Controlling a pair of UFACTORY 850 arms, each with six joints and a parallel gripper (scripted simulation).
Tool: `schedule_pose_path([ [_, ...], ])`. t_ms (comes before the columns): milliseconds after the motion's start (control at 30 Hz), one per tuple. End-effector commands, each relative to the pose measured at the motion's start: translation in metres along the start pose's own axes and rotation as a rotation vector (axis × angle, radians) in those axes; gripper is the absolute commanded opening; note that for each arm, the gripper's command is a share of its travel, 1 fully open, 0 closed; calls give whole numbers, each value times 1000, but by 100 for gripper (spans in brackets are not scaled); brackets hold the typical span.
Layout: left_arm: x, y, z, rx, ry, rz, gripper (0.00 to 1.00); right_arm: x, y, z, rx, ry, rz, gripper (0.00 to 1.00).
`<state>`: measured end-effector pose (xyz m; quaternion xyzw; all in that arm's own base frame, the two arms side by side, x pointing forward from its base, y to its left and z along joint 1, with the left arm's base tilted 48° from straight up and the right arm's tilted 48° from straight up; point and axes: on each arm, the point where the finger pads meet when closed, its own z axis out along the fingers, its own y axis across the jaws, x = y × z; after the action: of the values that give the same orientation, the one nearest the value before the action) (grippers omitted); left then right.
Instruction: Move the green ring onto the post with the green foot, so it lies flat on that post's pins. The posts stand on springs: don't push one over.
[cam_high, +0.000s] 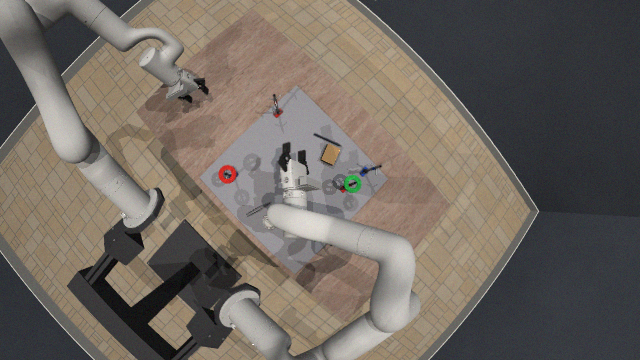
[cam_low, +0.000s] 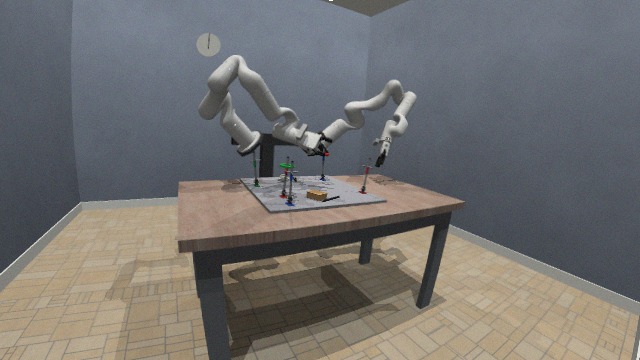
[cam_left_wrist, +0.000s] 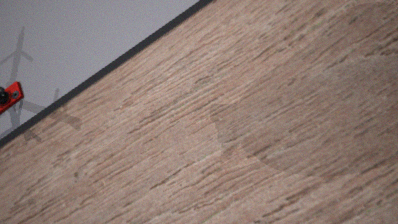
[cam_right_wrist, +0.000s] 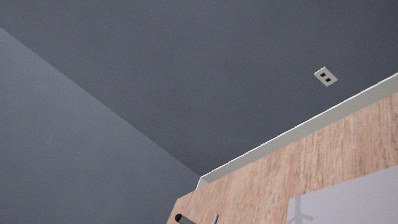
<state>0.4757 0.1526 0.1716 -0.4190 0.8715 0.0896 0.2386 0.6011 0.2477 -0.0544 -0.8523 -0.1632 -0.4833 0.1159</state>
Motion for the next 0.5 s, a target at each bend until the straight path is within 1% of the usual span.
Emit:
schedule_pose_path([
  [0, 0, 0, 0, 1, 0, 0, 100, 13, 7, 8, -13, -51, 9, 100],
  [100, 0, 0, 0, 1, 0, 0, 100, 24, 15, 10, -26, -108, 18, 100],
  [133, 0, 0, 0, 1, 0, 0, 100, 14, 11, 8, -20, -100, 14, 100],
  [167, 0, 0, 0, 1, 0, 0, 100, 19, 12, 10, -21, -90, 14, 100],
  [200, 0, 0, 0, 1, 0, 0, 100, 20, 13, 10, -22, -95, 15, 100],
  [300, 0, 0, 0, 1, 0, 0, 100, 27, 17, 11, -29, -119, 20, 100],
  [333, 0, 0, 0, 1, 0, 0, 100, 33, 20, 12, -34, -129, 24, 100],
  [467, 0, 0, 0, 1, 0, 0, 100, 48, 30, 11, -52, -187, 39, 100],
])
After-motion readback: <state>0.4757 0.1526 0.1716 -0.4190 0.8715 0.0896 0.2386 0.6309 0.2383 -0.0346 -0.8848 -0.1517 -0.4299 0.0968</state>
